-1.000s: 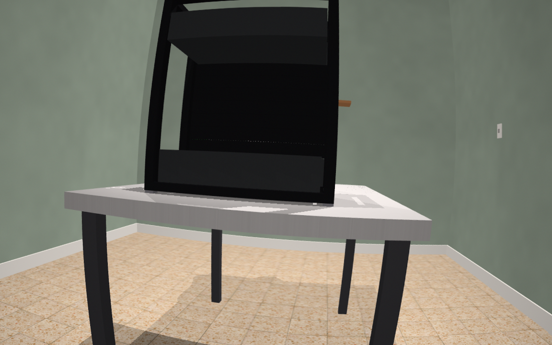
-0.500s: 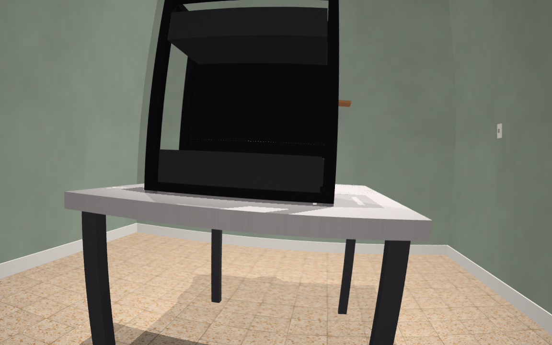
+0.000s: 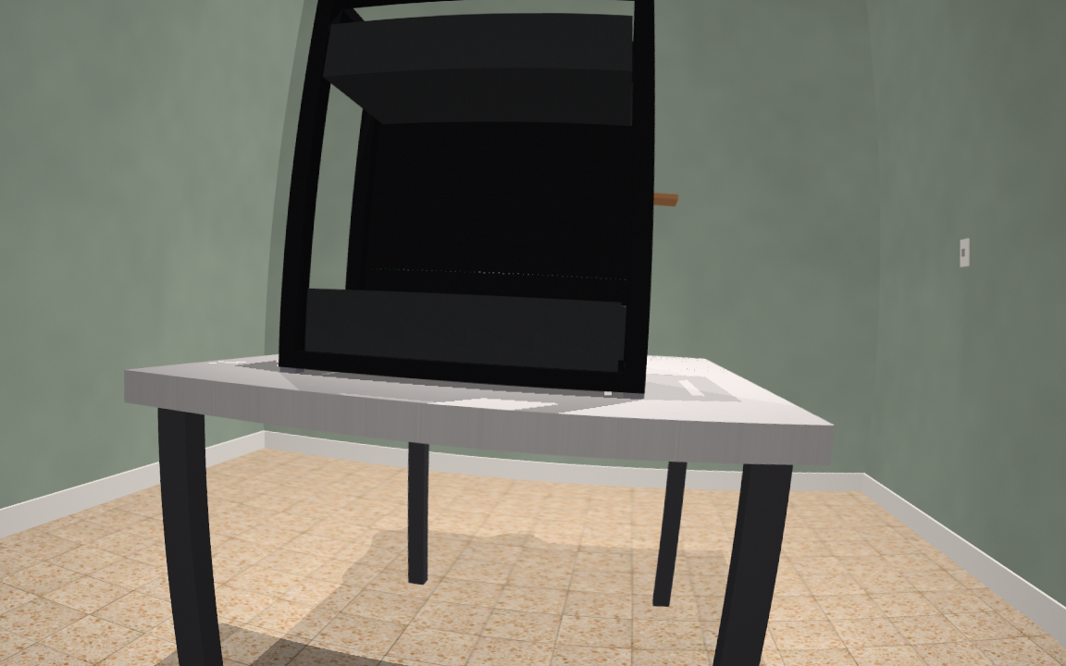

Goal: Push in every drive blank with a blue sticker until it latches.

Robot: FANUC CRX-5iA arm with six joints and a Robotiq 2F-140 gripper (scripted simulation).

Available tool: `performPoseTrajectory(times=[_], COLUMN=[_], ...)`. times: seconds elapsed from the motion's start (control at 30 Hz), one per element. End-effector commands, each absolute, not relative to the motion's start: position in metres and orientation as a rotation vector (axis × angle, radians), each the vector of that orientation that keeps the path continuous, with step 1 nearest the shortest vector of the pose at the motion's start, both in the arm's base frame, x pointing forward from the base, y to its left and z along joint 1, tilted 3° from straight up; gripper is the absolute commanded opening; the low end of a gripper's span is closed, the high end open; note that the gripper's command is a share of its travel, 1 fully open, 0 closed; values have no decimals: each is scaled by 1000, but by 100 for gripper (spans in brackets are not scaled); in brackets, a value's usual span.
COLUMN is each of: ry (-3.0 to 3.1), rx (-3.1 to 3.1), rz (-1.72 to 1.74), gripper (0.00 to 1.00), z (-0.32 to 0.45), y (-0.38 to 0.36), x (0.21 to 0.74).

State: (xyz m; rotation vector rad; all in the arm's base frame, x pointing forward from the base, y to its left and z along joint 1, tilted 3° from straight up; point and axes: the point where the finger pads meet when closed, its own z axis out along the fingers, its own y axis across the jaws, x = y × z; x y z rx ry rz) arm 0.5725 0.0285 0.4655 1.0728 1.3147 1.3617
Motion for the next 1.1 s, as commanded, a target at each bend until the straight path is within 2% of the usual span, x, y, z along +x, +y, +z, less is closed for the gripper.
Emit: performPoseTrajectory(times=[0.0,0.4,0.43,1.07], ry=[1314,1314,1314,1314], rx=[1073,1073,1073,1073], rz=[1362,1362,1362,1362], gripper=[100,100,0,0], z=[466,466,466,466], y=[28,28,28,28], x=[572,572,572,572])
